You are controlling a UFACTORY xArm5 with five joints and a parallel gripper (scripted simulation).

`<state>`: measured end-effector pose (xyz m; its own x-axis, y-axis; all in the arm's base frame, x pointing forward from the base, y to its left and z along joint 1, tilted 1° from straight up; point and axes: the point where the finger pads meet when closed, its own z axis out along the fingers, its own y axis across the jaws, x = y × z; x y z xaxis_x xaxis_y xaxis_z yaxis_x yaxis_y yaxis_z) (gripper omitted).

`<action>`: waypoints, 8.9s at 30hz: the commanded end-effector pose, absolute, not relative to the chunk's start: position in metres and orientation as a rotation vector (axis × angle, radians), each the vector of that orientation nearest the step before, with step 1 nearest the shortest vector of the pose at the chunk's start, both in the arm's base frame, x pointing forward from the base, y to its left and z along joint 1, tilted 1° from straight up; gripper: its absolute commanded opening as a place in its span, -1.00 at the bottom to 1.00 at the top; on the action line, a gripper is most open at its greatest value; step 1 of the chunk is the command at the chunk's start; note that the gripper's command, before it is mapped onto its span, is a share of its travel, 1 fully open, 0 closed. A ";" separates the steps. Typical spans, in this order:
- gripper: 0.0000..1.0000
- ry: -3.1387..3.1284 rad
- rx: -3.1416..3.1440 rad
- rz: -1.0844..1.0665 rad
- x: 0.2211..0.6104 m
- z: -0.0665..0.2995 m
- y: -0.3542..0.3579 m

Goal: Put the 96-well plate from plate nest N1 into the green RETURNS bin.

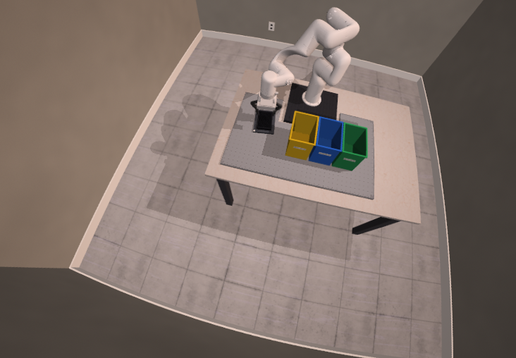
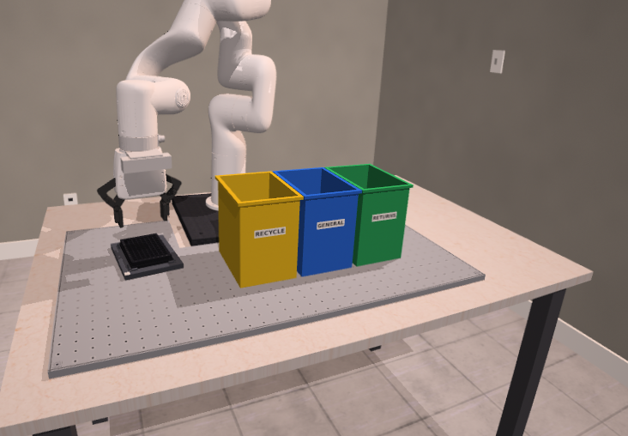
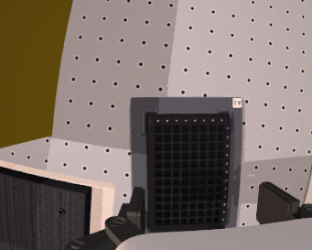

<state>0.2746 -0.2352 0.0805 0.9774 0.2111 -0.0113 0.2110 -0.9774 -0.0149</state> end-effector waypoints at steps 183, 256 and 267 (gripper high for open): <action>-1.00 -0.332 -3.113 0.016 0.276 0.038 -0.235; -1.00 -0.332 -3.113 0.016 0.276 0.143 -0.238; -1.00 -0.332 -3.113 0.016 0.276 0.158 -0.238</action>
